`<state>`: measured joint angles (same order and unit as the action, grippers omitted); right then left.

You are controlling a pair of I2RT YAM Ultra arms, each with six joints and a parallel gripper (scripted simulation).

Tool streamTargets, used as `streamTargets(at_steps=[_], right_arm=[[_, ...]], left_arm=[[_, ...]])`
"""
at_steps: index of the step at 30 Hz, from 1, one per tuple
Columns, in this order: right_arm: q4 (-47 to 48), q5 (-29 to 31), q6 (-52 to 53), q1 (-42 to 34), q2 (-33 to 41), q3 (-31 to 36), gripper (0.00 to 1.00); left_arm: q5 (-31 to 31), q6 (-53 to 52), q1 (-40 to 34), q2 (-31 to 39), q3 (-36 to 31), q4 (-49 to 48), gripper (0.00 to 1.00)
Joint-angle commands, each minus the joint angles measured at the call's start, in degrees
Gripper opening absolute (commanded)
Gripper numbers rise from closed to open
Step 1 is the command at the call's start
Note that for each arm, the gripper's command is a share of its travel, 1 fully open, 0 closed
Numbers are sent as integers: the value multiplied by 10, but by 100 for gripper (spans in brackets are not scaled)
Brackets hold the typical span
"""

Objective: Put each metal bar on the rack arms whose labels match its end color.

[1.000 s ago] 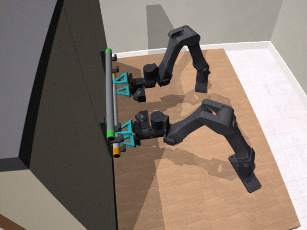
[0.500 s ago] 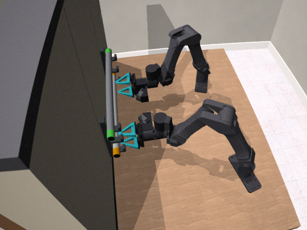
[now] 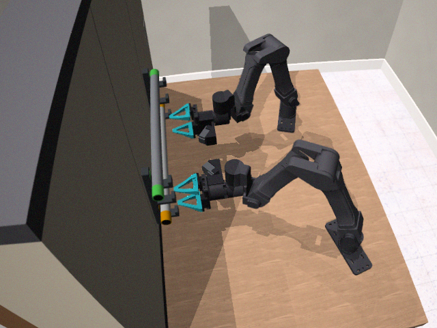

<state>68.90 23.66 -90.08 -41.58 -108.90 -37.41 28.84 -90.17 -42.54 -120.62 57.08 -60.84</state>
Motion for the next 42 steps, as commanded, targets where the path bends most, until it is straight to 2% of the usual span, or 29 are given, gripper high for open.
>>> streamTargets(at_steps=[1,31,42], right_arm=[[15,7,1,-9,23,12,75],[38,36,1,-38,70,82,75],[39,38,1,-40,73,87,79]], left_arm=[[7,2,-9,23,-15,-19,74],[33,2,-35,66,-89,-50,74],[35,2,-37,69,-94,-52,78]])
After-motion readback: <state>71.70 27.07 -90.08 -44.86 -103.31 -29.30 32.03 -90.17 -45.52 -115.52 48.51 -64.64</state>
